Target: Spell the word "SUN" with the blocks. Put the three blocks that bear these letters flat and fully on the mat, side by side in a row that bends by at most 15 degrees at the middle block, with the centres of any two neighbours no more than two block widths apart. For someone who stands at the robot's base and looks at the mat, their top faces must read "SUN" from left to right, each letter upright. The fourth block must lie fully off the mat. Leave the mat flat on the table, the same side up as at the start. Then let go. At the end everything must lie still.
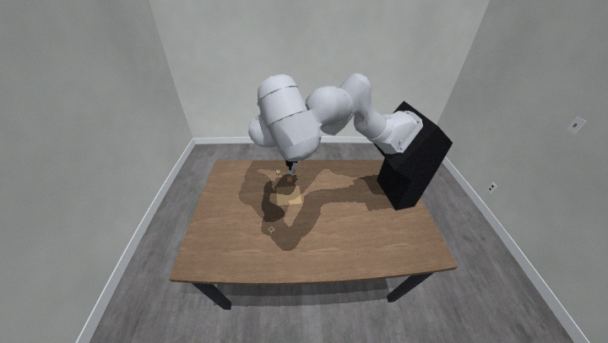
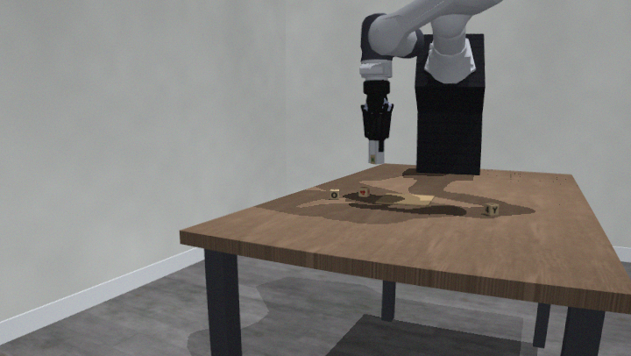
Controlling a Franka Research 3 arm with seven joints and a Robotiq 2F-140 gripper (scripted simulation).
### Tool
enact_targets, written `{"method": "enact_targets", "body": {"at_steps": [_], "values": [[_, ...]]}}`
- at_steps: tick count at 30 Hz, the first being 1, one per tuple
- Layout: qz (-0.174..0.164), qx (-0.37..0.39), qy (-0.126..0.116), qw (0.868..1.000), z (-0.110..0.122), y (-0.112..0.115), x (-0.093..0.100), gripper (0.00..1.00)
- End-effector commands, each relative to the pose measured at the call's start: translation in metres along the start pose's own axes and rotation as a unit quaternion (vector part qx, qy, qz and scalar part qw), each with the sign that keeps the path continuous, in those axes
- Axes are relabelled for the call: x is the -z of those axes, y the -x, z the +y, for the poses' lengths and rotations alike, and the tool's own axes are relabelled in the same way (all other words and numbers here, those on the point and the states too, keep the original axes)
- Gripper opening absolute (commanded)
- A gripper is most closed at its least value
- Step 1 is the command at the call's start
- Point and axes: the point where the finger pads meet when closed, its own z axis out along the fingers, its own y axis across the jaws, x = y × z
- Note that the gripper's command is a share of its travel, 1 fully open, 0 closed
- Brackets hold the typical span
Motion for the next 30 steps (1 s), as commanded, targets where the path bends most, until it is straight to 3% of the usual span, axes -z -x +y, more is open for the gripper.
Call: {"method": "enact_targets", "body": {"at_steps": [1,12,30], "values": [[0.006,-0.069,0.005,0.998,-0.001,-0.002,0.001,0.13],[0.008,-0.121,0.004,0.993,-0.013,0.0,0.0,0.13],[0.009,-0.235,0.002,0.972,-0.04,0.007,0.001,0.13]]}}
